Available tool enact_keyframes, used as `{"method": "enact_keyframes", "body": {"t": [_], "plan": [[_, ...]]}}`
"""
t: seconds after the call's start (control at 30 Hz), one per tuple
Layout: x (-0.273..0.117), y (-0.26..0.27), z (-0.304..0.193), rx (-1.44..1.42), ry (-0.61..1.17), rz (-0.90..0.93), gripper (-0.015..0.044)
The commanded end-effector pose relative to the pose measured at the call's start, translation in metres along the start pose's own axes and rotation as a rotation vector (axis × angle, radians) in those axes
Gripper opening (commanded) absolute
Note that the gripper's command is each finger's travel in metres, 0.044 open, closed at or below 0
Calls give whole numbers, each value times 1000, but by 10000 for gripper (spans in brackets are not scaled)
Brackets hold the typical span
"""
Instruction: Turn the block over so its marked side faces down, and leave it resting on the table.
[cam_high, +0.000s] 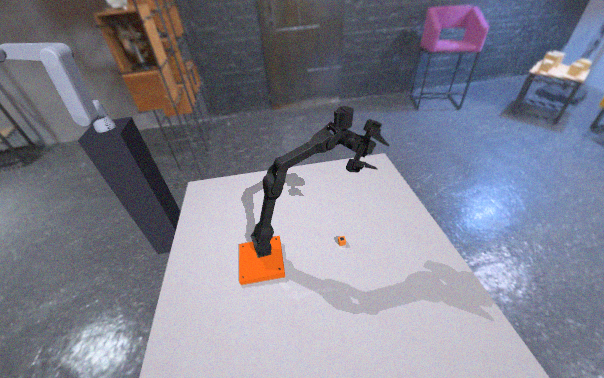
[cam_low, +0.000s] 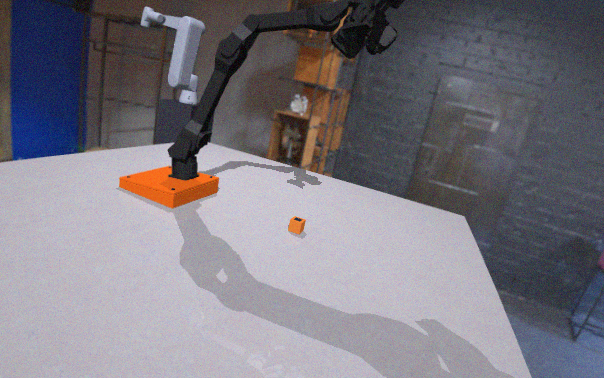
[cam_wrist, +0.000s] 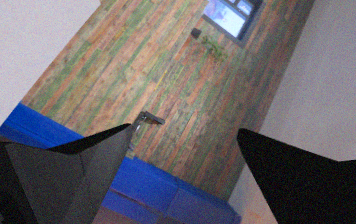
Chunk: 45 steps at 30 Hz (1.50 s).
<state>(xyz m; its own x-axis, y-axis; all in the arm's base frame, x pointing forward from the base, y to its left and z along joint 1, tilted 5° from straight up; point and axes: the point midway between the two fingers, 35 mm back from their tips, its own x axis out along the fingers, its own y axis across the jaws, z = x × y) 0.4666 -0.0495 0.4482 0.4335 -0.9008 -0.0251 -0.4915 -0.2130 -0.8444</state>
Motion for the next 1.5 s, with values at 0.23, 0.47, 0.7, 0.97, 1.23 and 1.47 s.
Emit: {"method": "enact_keyframes", "body": {"t": [0.23,0.47,0.7,0.97,1.23,1.47], "plan": [[21,62,82,170,-292,105,440],[19,163,142,383,-488,493,440],[-3,256,158,569,-446,952,440],[-51,355,134,773,-70,1542,440],[-58,361,135,791,-12,1597,440],[-58,390,153,791,-12,1597,440]]}}
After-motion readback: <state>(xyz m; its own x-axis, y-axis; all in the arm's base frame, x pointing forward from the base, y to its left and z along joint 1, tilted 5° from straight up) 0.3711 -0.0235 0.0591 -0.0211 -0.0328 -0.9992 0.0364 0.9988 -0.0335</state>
